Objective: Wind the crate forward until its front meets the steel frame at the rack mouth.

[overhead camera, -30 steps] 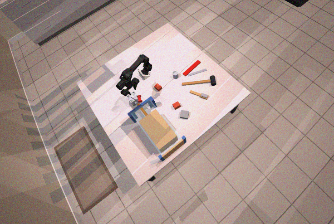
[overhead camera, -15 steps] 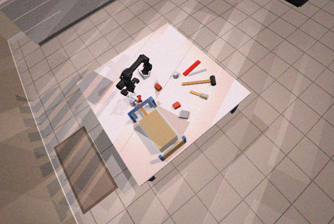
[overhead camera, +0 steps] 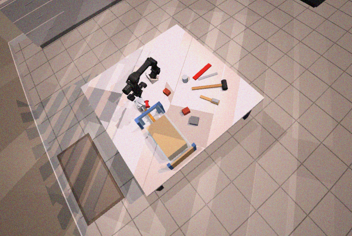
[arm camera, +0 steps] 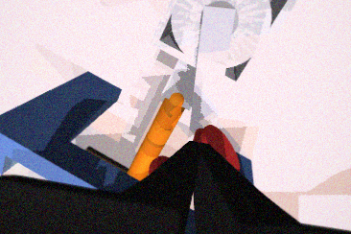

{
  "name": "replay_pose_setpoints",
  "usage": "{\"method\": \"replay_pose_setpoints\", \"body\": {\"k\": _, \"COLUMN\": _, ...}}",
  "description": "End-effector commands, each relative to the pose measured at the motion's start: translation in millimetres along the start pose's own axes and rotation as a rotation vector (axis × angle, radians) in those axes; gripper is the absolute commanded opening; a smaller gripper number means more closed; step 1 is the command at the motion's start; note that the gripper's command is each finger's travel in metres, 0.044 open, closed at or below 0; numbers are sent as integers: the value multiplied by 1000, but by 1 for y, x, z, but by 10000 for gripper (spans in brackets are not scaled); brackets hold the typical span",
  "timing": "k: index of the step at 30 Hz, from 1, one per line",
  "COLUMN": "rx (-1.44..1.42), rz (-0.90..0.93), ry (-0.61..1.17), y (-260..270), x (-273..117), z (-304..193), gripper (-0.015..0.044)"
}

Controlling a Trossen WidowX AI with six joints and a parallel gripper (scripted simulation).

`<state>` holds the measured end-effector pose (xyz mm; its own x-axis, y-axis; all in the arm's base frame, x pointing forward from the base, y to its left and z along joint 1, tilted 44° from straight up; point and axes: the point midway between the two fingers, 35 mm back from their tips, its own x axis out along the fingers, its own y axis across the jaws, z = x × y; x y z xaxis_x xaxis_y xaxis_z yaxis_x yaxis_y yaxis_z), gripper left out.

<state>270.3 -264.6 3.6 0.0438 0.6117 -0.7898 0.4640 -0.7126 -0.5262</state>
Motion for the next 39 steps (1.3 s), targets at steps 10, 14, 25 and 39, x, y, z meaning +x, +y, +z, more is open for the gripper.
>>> {"method": "replay_pose_setpoints", "body": {"k": 10, "rx": 0, "rz": 0, "ry": 0, "y": 0, "x": 0, "z": 0, "gripper": 0}}
{"method": "replay_pose_setpoints", "body": {"k": 14, "rx": 0, "rz": 0, "ry": 0, "y": 0, "x": 0, "z": 0, "gripper": 0}}
{"method": "replay_pose_setpoints", "body": {"k": 25, "rx": 0, "rz": 0, "ry": 0, "y": 0, "x": 0, "z": 0, "gripper": 0}}
{"method": "replay_pose_setpoints", "body": {"k": 39, "rx": 718, "rz": 66, "ry": 274, "y": 4, "x": 21, "z": -57, "gripper": 315}}
